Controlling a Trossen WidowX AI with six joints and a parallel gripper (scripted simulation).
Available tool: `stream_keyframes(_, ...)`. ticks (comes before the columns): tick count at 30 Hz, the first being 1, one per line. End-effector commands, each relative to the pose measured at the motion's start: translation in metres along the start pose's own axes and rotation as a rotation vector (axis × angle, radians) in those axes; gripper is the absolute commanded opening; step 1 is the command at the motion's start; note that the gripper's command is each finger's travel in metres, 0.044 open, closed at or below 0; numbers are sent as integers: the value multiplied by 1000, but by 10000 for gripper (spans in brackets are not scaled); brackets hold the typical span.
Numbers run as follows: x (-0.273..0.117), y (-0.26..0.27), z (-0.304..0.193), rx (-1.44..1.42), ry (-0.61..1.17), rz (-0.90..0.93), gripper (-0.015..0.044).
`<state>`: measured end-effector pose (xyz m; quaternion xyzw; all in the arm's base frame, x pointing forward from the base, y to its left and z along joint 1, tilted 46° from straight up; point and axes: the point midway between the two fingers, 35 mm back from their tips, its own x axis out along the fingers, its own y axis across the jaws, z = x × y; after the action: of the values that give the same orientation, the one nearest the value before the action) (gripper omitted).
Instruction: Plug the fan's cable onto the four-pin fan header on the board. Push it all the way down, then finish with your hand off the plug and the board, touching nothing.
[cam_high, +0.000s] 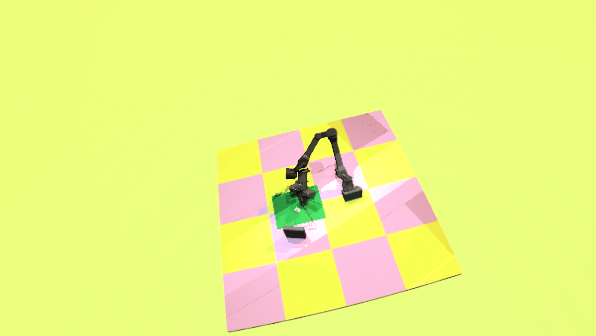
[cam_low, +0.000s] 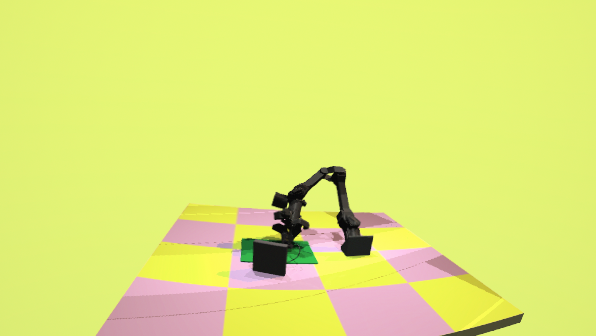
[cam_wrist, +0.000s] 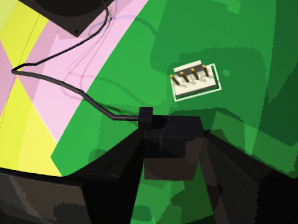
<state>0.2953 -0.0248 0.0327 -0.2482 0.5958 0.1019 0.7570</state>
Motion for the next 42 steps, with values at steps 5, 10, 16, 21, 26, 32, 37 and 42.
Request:
stream_keyframes(5, 0, -1, -1, -23, -111, 17, 0)
stream_keyframes(10, -1, -2, -1, -40, -183, 16, 0)
stream_keyframes(16, -3, -4, -1, -65, -271, 7, 0)
stream_keyframes(21, -6, -6, -2, -89, -343, -8, 0)
stream_keyframes(26, -9, -7, -3, -117, -412, -28, 0)
stream_keyframes(32, -14, -9, -4, -154, -493, -59, 0)
stream_keyframes(37, -19, -10, -5, -188, -559, -91, 0)
stream_keyframes(42, -24, -10, -7, -226, -622, -128, 0)
